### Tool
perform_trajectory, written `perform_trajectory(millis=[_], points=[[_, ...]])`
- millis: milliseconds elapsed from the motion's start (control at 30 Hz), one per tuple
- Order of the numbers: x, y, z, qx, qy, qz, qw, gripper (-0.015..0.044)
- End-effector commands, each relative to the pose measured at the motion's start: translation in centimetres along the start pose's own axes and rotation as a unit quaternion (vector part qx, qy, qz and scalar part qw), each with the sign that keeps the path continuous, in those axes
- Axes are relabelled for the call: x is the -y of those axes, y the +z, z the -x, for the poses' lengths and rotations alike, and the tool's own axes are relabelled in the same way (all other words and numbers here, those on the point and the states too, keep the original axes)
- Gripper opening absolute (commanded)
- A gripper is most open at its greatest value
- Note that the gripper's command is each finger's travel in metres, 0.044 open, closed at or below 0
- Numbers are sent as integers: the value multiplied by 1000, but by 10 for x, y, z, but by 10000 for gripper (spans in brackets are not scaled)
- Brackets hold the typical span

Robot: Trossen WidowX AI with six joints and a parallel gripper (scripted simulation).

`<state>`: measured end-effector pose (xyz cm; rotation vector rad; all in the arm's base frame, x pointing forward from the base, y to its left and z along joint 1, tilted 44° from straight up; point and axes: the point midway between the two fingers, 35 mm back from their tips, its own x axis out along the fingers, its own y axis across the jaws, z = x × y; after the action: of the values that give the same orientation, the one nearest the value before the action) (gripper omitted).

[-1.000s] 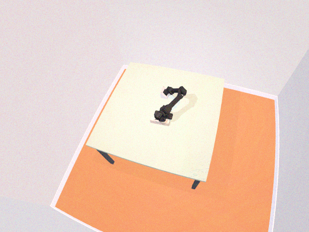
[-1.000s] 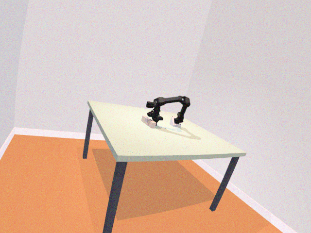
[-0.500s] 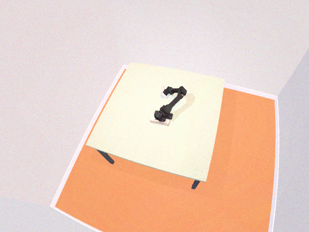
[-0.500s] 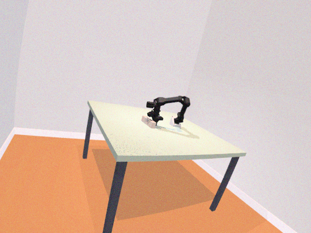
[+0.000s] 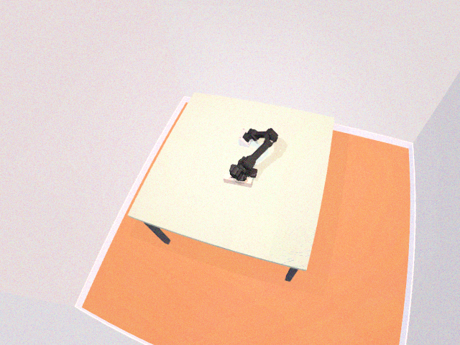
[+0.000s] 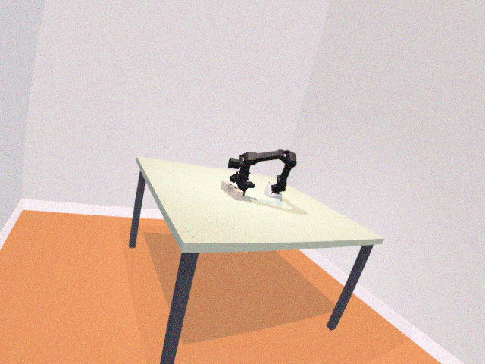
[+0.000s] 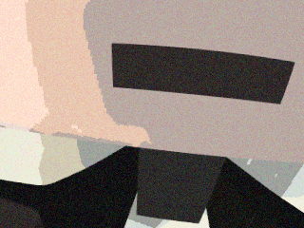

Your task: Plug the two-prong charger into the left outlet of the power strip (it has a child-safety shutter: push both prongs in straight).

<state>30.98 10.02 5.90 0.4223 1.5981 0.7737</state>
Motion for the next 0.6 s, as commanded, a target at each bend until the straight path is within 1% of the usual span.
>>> perform_trajectory(millis=[0, 300, 567], points=[[0, 1, 0, 1, 0, 1, 1000, 210], [0, 1, 0, 1, 0, 1, 1000, 440], [0, -1, 0, 3, 0, 2, 1000, 440]])
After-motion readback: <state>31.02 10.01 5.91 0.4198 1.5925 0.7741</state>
